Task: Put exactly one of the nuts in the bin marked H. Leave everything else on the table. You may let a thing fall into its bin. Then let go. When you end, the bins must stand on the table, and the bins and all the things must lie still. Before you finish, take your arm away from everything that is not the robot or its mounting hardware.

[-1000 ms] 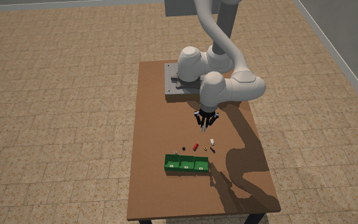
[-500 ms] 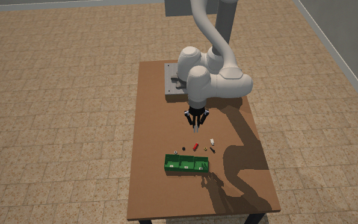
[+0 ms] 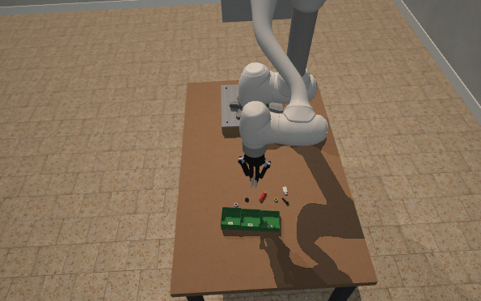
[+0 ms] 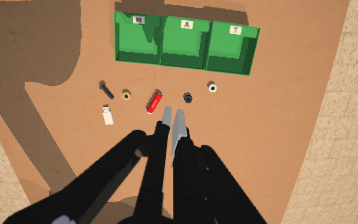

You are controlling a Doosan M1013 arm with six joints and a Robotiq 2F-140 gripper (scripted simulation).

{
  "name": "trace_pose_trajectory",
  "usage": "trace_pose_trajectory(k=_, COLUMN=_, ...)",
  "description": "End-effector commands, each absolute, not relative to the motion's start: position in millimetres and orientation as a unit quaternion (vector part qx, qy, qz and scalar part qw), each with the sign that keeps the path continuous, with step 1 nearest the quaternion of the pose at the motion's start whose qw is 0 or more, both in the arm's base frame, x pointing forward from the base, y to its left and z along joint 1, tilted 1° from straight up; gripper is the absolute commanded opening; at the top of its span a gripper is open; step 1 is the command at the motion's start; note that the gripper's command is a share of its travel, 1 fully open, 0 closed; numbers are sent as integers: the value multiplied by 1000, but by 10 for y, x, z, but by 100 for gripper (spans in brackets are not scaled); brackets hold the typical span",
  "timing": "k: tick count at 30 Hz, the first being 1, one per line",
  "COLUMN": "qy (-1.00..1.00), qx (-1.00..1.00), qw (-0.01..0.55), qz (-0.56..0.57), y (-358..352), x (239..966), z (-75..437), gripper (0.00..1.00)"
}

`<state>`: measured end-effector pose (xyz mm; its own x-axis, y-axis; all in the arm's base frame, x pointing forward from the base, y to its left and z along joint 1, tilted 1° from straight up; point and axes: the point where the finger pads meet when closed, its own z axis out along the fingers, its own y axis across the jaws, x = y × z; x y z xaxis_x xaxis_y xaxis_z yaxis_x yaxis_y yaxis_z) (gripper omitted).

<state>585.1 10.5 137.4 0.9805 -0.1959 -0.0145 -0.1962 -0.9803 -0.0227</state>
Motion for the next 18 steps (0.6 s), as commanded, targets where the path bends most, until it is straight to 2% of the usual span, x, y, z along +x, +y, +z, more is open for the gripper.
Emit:
trace_pose_trajectory(k=1, qy=145, qx=-989, qw=12, qz=3, y=-65, x=6040, z=1217, gripper=5)
trace_pose_trajectory(k=18, qy=145, qx=-989, qw=12, qz=3, y=-783, x=6680, z=550, gripper=5)
